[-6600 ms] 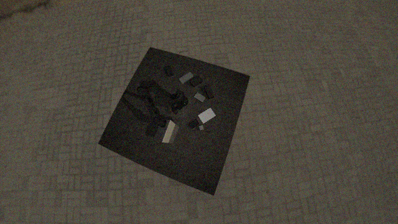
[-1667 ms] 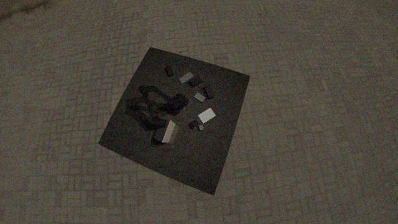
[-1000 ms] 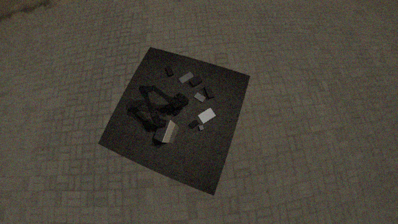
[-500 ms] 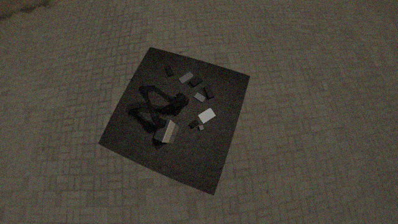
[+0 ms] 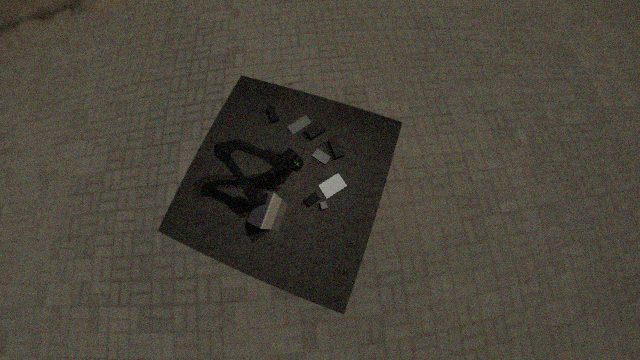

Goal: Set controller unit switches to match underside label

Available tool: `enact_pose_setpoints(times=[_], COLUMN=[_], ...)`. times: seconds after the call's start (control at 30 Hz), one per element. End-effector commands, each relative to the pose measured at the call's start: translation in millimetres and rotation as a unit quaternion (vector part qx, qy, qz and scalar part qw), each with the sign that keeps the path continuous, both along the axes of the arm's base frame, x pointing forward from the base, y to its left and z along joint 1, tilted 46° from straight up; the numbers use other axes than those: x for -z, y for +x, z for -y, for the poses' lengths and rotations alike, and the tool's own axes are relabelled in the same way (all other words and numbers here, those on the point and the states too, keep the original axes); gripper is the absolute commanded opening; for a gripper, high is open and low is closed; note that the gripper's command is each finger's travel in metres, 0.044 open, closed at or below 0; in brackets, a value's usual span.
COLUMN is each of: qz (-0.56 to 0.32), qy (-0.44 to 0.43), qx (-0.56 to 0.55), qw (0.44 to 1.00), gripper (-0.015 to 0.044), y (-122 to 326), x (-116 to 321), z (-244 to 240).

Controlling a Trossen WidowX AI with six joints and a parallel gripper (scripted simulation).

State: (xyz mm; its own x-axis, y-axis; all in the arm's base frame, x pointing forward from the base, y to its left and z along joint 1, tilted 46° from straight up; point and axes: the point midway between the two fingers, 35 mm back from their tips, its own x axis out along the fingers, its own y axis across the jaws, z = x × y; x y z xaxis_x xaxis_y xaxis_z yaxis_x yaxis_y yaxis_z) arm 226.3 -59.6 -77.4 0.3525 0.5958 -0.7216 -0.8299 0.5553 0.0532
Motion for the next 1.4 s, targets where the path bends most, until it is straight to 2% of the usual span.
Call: enact_pose_setpoints(times=[0.0,0.33,0.63,1.37], qz=[0.0,-0.007,-0.003,-0.003], qy=[0.01,0.064,0.11,0.11], qx=[-0.018,-0.074,-0.108,-0.108], qw=[1.0,0.995,0.988,0.988], gripper=[0.0184,0.044,0.044,0.044], y=[12,37,54,60], x=[0,0,-3,20], z=[12,39,58,35])
